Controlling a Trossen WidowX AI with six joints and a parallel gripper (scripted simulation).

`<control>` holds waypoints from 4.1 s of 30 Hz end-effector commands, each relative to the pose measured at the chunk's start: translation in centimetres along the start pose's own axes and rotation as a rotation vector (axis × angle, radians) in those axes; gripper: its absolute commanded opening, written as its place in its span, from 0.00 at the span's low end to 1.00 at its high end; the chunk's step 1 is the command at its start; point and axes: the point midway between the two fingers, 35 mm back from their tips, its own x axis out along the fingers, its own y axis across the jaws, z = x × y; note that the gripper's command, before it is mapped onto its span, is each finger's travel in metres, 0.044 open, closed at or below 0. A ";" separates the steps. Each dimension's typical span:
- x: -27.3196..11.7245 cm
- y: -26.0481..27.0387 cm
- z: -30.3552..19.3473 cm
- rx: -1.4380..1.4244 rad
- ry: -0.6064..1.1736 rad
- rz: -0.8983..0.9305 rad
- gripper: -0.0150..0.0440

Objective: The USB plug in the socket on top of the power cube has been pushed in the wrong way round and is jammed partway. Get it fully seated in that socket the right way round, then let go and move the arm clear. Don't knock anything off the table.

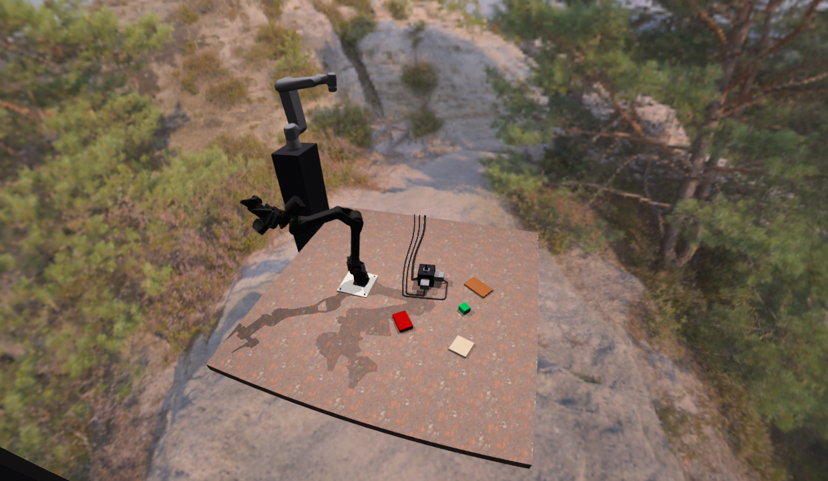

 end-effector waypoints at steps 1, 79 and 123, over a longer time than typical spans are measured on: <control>0.1 -0.2 0.2 0.012 -0.004 -0.002 0.98; -61.4 -42.7 -13.7 -0.080 -2.252 -0.701 1.00; -62.8 -42.9 -12.5 -0.087 -2.255 -0.707 0.25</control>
